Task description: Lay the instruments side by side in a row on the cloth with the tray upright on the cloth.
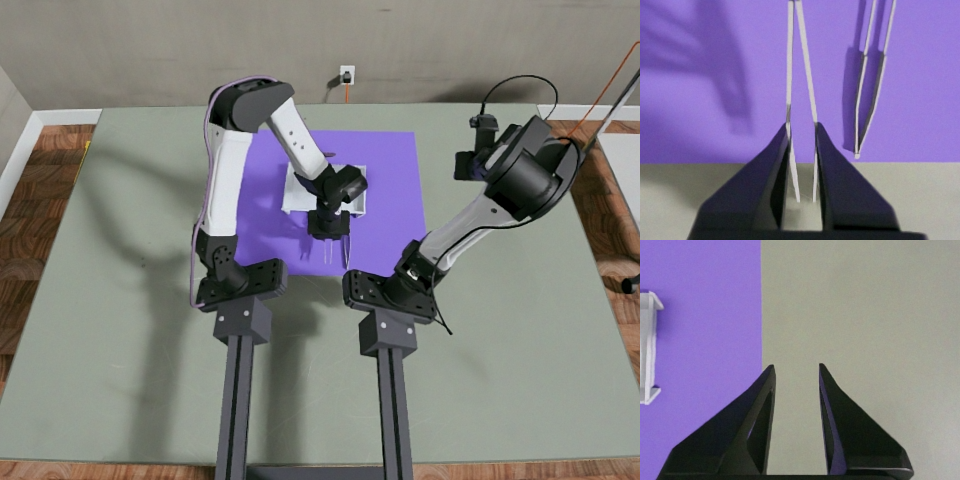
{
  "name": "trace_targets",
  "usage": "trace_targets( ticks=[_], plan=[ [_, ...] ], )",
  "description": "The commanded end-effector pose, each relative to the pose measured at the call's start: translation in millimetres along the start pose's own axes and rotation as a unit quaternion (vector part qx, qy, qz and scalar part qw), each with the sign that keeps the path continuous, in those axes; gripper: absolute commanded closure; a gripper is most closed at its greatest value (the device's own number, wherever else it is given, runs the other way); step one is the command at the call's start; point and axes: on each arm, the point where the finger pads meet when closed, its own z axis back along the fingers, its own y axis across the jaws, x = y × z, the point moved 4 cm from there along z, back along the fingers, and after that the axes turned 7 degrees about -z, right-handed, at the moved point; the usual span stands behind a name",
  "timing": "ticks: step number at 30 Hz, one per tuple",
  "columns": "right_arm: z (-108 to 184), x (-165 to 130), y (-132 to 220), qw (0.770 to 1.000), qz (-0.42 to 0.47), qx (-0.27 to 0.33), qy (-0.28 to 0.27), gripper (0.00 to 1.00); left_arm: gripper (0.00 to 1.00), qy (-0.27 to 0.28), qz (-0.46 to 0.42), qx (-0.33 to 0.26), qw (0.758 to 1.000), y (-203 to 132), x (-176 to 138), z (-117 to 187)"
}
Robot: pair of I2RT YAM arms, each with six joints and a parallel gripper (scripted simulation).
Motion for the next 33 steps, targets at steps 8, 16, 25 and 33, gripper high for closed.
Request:
trace_targets(
  ticks=[8,16,25,33],
  plan=[
    [1.7,5.5,-0.9,1.0,0.003,-0.002,-0.008,0.67,1.0,-0.01,0.007,-0.003,1.0,-2.8,6.9,-13.0],
    [1.7,5.5,-0.9,1.0,0.003,-0.002,-0.008,0.67,1.0,-0.009,0.007,-0.002,1.0,-2.3,5.8,-20.1],
    [1.7,5.5,-0.9,1.0,0.003,-0.002,-0.008,0.67,1.0,-0.01,0.008,-0.002,1.0,-2.3,5.7,-28.1],
    [1.7,5.5,-0.9,1.0,0.003,-0.002,-0.008,0.67,1.0,-0.01,0.008,-0.002,1.0,-2.1,5.0,-35.1]
  ],
)
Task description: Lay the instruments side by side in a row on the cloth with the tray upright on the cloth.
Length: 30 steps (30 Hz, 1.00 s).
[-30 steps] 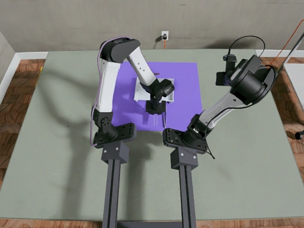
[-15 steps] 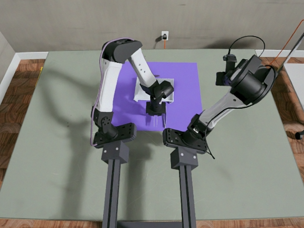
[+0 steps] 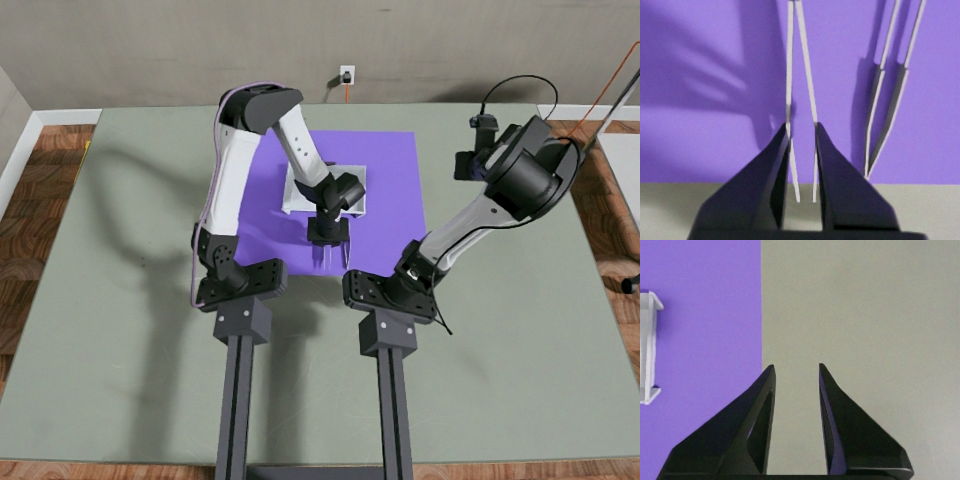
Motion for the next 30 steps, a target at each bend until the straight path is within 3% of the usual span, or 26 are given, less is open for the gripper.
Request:
trace_targets(
  ticks=[1,24,25,30],
  plan=[
    [1.7,5.5,-0.9,1.0,0.003,-0.002,-0.008,0.67,1.0,-0.014,0.007,-0.003,1.0,-3.0,8.7,-7.3],
    [1.7,5.5,-0.9,1.0,0.003,-0.002,-0.008,0.67,1.0,-0.019,0.0,0.001,1.0,-1.4,-3.2,-15.2],
    [1.7,5.5,-0.9,1.0,0.003,-0.002,-0.008,0.67,0.68,-0.016,0.004,-0.003,1.0,-0.1,0.4,-15.2],
    [1.7,5.5,-0.9,1.0,0.003,-0.002,-0.008,0.67,0.68,-0.012,0.002,-0.001,1.0,0.8,-1.0,-14.8]
  ],
)
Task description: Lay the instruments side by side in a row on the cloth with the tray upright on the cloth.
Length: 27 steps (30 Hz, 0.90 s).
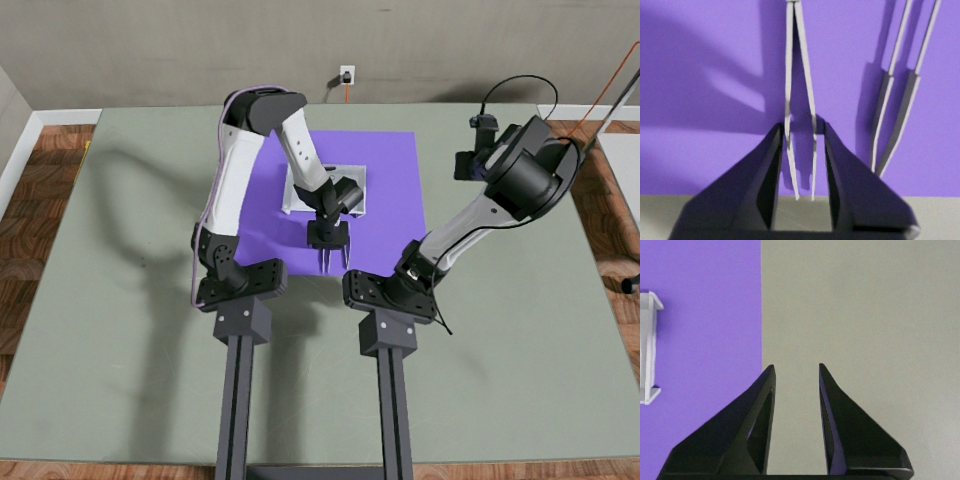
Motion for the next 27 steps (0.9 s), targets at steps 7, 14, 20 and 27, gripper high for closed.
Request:
trace_targets(
  ticks=[7,14,20,27],
  plan=[
    [1.7,5.5,-0.9,1.0,0.003,-0.002,-0.008,0.67,0.68,-0.002,0.003,-0.002,1.0,0.3,2.0,-3.1],
    [1.7,5.5,-0.9,1.0,0.003,-0.002,-0.008,0.67,0.68,-0.008,-0.008,-0.004,1.0,-3.8,2.4,12.9],
    [1.7,5.5,-0.9,1.0,0.003,-0.002,-0.008,0.67,0.68,0.0,-0.002,0.0,1.0,-1.5,2.1,11.9],
    [1.7,5.5,-0.9,1.0,0.003,-0.002,-0.008,0.67,0.68,0.0,-0.002,-0.003,1.0,-5.0,8.9,55.4]
  ],
)
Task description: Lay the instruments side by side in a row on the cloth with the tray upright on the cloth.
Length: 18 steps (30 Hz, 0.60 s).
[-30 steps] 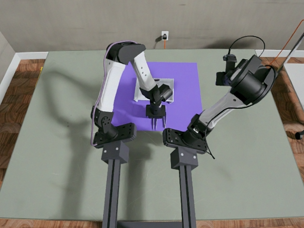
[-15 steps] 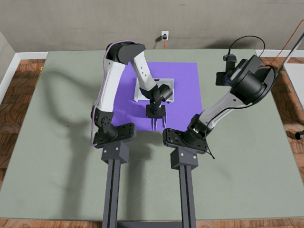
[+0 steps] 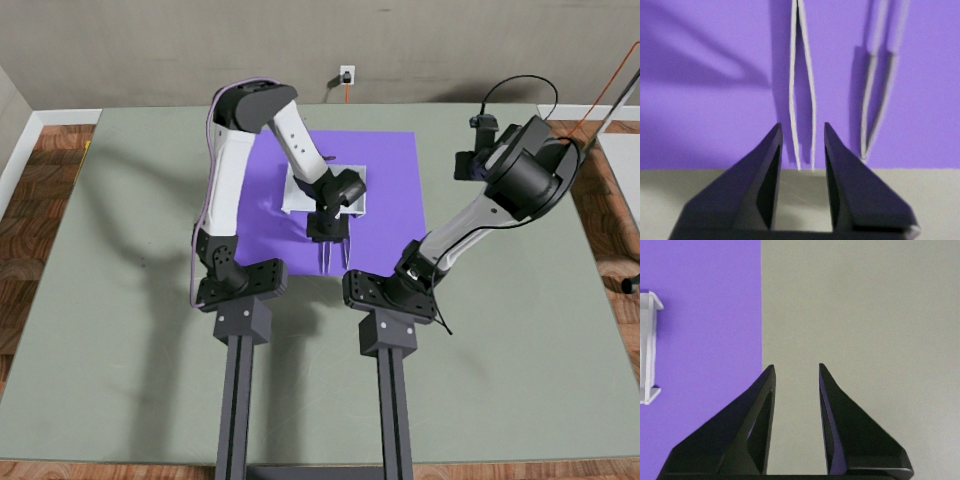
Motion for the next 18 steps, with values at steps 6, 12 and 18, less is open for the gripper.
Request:
trace_targets(
  ticks=[6,12,18],
  plan=[
    [1.7,5.5,-0.9,1.0,0.003,-0.002,-0.008,0.67,0.68,0.009,-0.004,0.004,1.0,3.0,-6.2,33.5],
    [1.7,5.5,-0.9,1.0,0.003,-0.002,-0.008,0.67,0.68,0.013,0.001,0.006,1.0,5.5,-5.4,26.9],
    [1.7,5.5,-0.9,1.0,0.003,-0.002,-0.008,0.67,0.68,-0.032,0.03,-0.041,0.998,-6.3,33.7,42.4]
  ],
)
